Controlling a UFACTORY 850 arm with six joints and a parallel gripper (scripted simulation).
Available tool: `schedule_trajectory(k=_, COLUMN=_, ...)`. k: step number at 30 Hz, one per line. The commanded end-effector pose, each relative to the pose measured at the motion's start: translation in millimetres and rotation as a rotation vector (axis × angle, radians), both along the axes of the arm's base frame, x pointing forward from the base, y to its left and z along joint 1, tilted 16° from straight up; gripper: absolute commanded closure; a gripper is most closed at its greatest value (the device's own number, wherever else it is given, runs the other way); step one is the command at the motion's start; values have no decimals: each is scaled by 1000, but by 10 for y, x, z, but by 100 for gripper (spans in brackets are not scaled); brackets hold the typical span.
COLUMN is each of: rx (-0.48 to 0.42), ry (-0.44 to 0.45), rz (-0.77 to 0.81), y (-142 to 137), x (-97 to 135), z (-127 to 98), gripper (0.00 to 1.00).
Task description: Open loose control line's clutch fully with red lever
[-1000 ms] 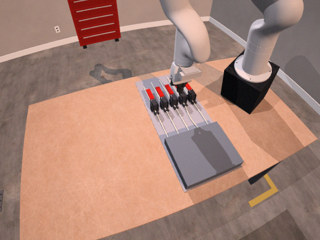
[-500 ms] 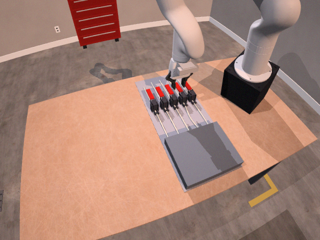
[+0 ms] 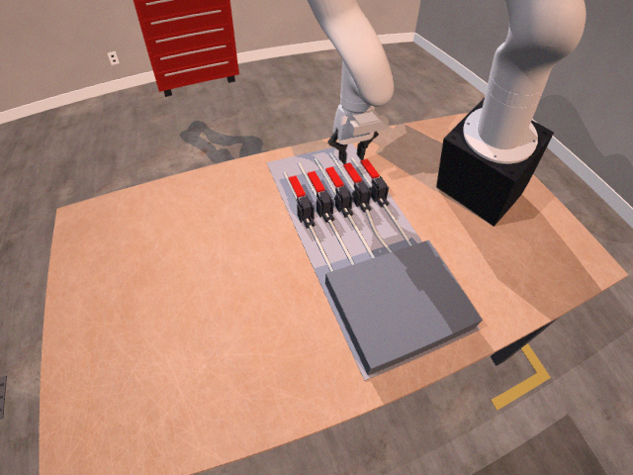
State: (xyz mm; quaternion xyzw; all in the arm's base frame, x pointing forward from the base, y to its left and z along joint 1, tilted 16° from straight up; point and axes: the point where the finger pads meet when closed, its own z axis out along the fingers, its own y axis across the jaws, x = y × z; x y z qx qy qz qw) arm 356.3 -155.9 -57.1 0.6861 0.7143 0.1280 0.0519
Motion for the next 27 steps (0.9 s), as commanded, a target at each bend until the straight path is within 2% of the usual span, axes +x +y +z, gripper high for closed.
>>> schedule_trajectory(k=1, rx=1, ry=-2, rz=2, y=-42, x=4, z=-38, gripper=48)
schedule_trajectory(k=12, rx=2, ry=-2, rz=2, y=-30, x=33, z=-149, gripper=48)
schedule_trajectory(k=27, rx=2, ry=-2, rz=2, y=6, x=115, z=-454, gripper=48)
